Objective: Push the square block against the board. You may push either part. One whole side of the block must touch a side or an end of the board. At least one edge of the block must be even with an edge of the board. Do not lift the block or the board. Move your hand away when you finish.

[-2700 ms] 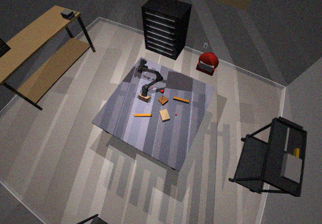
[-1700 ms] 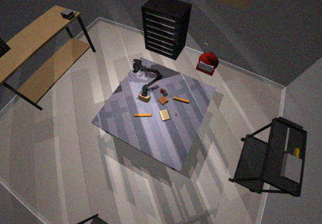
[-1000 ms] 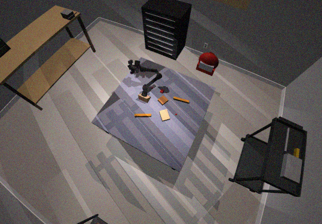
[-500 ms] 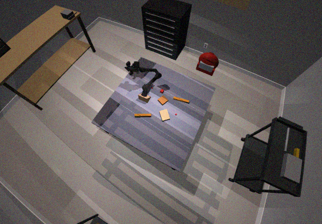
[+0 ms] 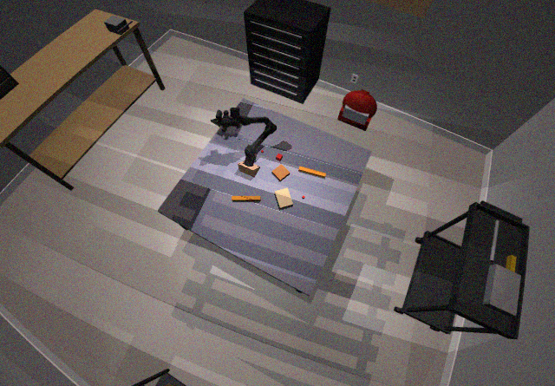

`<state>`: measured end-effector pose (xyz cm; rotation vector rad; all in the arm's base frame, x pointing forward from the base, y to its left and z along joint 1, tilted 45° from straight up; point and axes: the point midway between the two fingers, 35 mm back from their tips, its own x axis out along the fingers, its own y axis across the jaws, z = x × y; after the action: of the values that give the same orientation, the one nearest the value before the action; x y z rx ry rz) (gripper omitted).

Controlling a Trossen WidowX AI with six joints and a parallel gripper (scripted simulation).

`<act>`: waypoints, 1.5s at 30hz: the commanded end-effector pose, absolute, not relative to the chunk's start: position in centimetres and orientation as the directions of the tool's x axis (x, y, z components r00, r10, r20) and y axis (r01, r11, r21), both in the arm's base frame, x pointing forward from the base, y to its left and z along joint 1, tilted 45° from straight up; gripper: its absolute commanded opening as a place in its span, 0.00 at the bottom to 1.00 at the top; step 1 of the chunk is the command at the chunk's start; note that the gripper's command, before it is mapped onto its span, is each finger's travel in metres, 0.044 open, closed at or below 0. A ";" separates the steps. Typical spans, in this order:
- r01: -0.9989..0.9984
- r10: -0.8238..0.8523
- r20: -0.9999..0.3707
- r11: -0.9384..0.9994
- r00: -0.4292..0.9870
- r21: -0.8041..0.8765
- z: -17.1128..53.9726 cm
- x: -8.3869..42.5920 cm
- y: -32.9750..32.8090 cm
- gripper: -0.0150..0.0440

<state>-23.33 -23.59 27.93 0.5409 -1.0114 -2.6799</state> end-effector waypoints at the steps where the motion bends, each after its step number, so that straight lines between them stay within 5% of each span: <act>1: 0.142 -0.397 -0.284 -0.764 -0.873 0.630 27.4 -22.1 -25.4 0.25; 20: 0.578 -0.683 -0.414 -0.731 -0.603 0.363 24.6 -12.6 -32.7 0.25; 45: 0.966 -0.783 -0.606 -0.241 -0.138 0.092 20.5 2.8 -35.5 0.25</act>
<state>1.32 -35.50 20.79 0.6668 0.3271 -1.7705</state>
